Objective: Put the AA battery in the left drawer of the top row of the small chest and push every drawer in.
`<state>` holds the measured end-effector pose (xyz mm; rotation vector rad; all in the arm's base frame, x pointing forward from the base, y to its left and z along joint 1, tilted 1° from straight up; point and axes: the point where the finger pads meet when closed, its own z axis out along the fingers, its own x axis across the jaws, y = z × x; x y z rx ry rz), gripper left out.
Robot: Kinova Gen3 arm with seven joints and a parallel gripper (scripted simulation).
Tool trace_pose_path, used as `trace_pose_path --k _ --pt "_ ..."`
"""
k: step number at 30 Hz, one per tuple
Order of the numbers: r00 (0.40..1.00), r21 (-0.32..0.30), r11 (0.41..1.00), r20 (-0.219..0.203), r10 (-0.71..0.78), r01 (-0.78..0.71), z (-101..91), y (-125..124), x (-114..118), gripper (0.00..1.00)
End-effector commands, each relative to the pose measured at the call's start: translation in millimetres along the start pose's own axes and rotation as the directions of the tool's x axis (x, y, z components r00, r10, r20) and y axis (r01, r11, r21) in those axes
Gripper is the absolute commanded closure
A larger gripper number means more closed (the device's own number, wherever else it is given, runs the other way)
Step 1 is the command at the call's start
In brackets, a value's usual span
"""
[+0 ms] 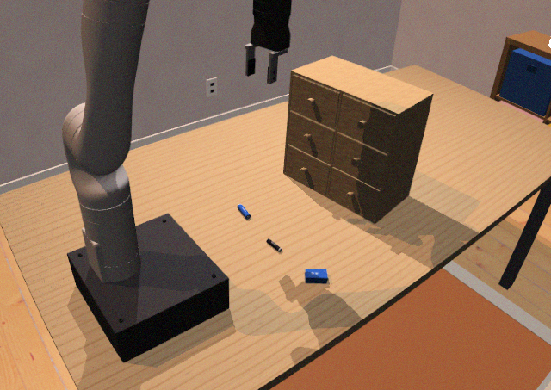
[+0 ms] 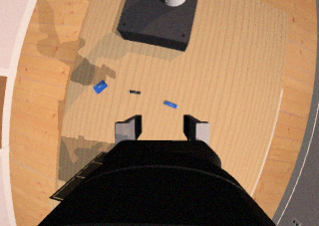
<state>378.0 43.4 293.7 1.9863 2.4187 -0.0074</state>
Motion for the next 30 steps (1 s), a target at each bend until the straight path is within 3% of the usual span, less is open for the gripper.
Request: trace_pose_path --k 1,30 --pt "1.0 0.006 1.0 0.007 0.013 -0.013 0.5 0.2 -1.8 0.0" --pt "0.998 0.005 0.998 0.008 0.058 -0.058 1.3 1.6 -0.8 0.0"
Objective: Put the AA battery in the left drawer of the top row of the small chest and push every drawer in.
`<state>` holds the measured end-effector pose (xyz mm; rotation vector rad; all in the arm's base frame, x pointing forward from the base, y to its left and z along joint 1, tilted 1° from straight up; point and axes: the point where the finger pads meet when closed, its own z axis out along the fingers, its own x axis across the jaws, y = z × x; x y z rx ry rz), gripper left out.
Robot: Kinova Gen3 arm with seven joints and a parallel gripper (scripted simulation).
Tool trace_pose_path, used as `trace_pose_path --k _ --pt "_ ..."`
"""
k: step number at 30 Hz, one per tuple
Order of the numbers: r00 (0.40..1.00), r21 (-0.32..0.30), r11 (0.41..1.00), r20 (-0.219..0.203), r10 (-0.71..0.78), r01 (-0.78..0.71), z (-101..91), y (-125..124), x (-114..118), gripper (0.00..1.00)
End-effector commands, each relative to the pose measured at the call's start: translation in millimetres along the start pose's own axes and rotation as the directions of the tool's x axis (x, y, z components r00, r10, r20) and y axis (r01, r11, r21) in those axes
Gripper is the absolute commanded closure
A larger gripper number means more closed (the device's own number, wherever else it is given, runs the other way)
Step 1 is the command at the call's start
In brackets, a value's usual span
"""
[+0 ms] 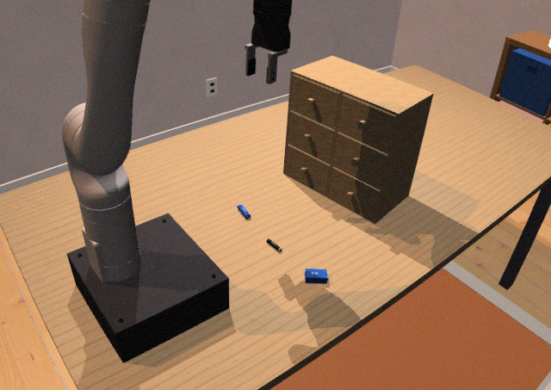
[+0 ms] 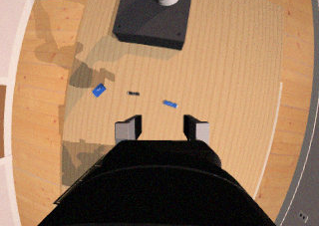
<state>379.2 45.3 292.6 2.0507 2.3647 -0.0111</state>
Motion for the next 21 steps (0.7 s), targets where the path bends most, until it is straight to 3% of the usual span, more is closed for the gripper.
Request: trace_pose_path --k 1,21 --pt "1.0 0.002 1.0 0.007 0.005 -0.005 0.2 0.2 -2.4 0.0" --pt "1.0 -0.015 1.0 0.007 0.005 -0.004 1.2 2.2 -2.0 0.0"
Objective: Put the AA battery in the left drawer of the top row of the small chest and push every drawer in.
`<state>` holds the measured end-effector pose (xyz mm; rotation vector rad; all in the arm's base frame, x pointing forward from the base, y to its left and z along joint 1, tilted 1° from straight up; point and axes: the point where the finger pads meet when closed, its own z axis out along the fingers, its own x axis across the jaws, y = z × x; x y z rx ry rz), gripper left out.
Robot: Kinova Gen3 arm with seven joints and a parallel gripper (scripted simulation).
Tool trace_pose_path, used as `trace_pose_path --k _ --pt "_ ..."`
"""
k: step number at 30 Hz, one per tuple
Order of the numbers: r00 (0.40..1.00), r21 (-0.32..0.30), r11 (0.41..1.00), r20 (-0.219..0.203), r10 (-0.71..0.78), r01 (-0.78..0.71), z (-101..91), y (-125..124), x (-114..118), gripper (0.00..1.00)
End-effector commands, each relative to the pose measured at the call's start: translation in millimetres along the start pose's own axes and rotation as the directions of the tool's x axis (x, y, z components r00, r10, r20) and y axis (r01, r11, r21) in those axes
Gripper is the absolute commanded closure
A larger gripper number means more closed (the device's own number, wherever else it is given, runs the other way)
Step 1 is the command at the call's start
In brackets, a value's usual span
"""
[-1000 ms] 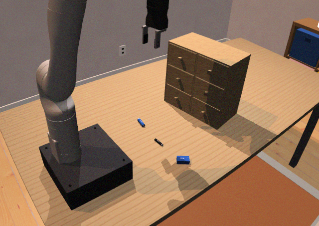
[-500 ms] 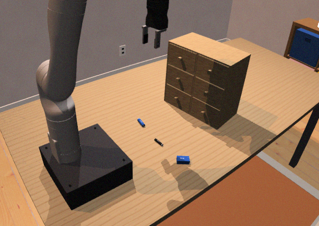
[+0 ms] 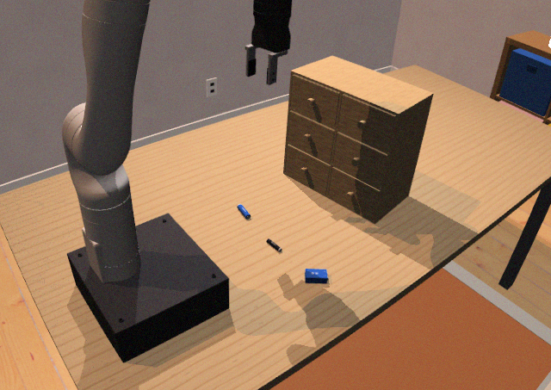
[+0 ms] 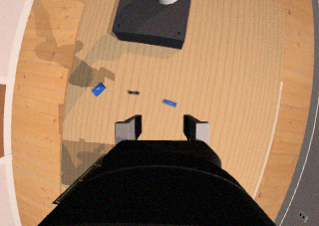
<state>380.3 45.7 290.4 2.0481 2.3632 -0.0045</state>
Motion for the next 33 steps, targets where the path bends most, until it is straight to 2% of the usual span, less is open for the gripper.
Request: trace_pose_path --k 1,33 --pt "1.0 -0.01 1.0 0.007 0.005 -0.005 -1.0 1.1 -2.4 0.0" --pt "1.0 -0.08 0.997 0.008 0.007 -0.006 7.5 7.2 -2.3 0.0"
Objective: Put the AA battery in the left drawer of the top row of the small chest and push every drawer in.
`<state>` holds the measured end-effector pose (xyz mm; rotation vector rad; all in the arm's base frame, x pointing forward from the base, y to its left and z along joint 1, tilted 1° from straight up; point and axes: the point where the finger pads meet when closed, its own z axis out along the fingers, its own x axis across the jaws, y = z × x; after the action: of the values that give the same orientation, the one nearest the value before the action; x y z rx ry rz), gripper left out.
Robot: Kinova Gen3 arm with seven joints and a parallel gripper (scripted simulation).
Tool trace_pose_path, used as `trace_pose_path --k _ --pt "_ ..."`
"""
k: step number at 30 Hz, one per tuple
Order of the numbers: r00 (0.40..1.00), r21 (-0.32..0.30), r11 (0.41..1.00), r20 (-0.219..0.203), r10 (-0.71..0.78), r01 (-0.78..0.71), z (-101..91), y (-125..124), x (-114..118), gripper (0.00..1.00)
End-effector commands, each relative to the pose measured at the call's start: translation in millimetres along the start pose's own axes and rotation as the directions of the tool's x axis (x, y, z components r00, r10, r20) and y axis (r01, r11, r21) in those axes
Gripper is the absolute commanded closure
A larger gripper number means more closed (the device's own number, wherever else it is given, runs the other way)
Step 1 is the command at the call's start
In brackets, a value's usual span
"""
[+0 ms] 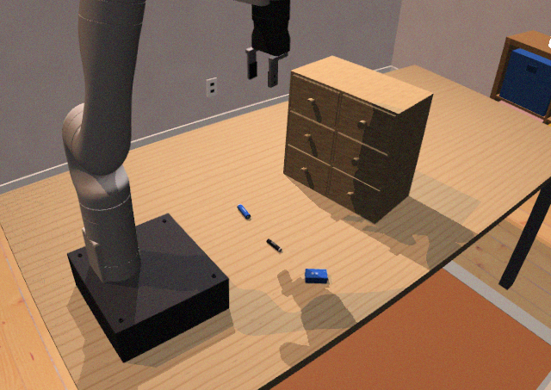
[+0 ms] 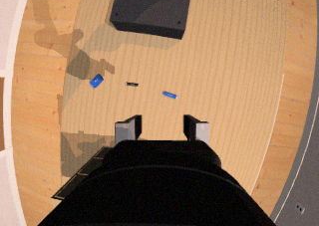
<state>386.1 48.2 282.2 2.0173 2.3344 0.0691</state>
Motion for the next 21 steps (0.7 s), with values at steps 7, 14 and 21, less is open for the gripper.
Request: trace_pose_path --k 7,14,21 --pt "1.0 -0.037 0.999 0.008 0.009 -0.009 1.8 2.8 -4.1 0.0" --pt "1.0 -0.068 0.998 0.009 0.01 -0.009 6.1 5.4 -4.0 0.0" --pt "1.0 -0.094 0.996 0.009 0.011 -0.01 9.4 7.4 -4.0 0.0"
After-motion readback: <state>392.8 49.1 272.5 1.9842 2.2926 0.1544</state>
